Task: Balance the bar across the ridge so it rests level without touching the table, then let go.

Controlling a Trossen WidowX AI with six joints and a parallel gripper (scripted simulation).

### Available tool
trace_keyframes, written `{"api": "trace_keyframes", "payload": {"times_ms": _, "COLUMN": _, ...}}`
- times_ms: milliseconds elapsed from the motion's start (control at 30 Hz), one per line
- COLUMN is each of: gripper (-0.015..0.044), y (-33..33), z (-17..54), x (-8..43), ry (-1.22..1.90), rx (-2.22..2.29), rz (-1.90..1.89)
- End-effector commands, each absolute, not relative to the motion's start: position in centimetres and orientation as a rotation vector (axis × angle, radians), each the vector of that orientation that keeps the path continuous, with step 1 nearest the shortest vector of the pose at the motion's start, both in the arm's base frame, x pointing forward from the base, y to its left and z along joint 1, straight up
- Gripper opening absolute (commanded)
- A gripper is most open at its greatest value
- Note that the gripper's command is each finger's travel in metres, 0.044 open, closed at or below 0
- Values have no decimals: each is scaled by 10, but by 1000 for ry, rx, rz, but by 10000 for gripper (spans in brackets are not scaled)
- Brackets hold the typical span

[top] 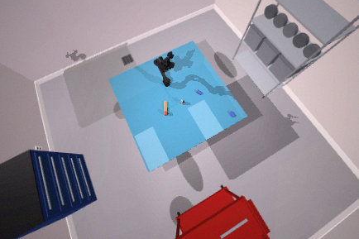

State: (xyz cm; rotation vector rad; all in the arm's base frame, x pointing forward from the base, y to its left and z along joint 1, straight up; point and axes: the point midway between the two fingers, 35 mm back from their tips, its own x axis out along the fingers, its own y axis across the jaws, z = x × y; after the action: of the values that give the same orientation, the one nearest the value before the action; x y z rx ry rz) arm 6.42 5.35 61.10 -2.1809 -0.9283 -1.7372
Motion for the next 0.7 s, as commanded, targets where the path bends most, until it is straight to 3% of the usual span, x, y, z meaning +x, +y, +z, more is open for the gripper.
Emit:
{"api": "trace_keyframes", "payload": {"times_ms": 0, "gripper": 374, "y": 53, "z": 611, "x": 66, "ry": -925, "rx": -2186, "rz": -1731}}
{"api": "trace_keyframes", "payload": {"times_ms": 100, "gripper": 315, "y": 51, "z": 611, "x": 91, "ry": -871, "rx": -2260, "rz": -1647}}
{"api": "trace_keyframes", "payload": {"times_ms": 667, "gripper": 315, "y": 6, "z": 554, "x": 263, "ry": -390, "rx": -2697, "rz": -947}}
